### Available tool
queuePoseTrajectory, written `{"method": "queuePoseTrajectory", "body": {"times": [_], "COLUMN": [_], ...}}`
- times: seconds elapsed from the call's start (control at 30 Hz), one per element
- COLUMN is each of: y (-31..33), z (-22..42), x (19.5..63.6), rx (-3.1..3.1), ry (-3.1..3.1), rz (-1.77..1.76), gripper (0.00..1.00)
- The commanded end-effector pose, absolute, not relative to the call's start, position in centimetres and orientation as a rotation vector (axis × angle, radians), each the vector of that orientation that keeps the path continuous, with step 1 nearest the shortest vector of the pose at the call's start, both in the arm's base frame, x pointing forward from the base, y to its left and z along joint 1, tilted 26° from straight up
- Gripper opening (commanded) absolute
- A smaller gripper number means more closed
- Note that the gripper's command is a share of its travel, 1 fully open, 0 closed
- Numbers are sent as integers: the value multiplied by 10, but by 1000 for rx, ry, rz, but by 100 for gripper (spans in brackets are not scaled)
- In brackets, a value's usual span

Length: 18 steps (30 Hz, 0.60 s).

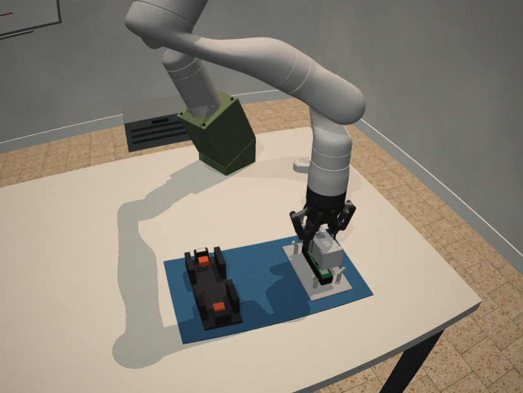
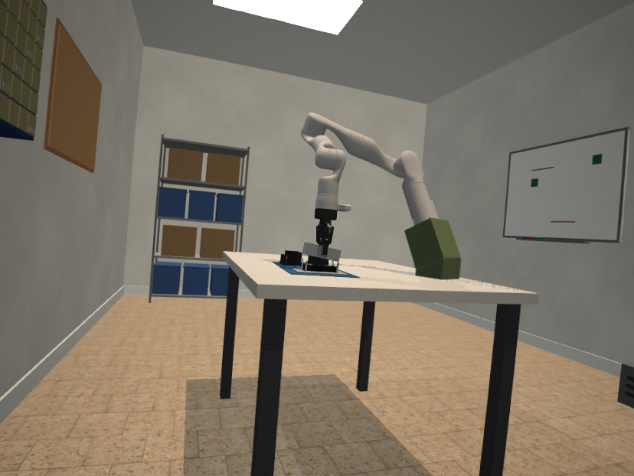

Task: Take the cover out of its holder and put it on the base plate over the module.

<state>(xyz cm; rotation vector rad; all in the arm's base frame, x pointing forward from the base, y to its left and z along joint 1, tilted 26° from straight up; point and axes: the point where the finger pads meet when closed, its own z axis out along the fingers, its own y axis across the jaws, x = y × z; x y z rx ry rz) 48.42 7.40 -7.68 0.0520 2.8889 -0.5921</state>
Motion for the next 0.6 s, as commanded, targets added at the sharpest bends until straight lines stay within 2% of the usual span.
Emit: {"method": "queuePoseTrajectory", "body": {"times": [0.0,0.57], "y": [74,71], "z": [-78,-83], "x": [484,485], "rx": [51,51], "ry": [2890,2890], "rz": [-591,-591], "gripper": [0,0]}}
